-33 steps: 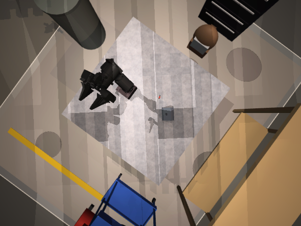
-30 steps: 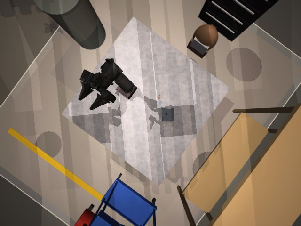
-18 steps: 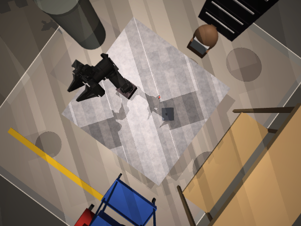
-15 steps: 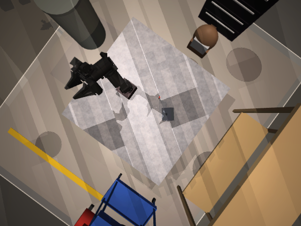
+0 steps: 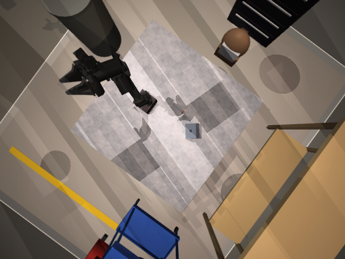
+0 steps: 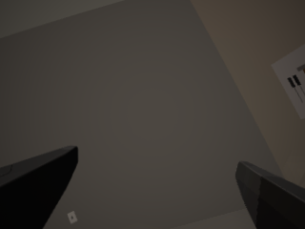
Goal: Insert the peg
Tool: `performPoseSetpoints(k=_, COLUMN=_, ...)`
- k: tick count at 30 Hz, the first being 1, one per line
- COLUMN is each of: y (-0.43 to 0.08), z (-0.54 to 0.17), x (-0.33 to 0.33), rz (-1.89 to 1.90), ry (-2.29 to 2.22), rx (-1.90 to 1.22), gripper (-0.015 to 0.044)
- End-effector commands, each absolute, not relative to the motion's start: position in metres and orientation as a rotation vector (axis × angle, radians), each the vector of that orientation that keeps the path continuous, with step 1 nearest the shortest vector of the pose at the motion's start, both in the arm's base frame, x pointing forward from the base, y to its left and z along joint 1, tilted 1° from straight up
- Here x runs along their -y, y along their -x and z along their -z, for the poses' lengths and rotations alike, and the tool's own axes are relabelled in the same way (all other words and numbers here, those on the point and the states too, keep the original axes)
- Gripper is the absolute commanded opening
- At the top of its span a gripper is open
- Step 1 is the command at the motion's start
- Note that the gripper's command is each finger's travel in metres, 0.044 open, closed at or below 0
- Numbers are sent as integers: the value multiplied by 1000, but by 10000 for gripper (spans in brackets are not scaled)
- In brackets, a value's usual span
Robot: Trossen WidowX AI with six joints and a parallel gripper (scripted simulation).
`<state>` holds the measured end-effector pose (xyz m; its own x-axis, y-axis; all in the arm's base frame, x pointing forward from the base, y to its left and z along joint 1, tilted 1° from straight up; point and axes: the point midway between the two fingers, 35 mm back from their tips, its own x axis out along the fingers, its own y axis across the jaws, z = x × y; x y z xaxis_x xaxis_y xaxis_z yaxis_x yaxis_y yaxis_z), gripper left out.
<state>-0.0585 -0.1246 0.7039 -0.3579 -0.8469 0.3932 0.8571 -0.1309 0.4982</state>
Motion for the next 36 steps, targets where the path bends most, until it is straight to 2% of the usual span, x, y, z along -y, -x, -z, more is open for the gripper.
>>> performPoseSetpoints(k=1, y=82, z=-707, x=108, rz=1816, ry=67, rx=847, gripper=440)
performPoseSetpoints(k=17, y=147, z=-712, x=35, rz=2009, ry=268, rx=1019, gripper=440)
performPoseSetpoints(k=36, y=182, z=-701, x=-65, rz=2195, ry=549, rx=1273, gripper=440)
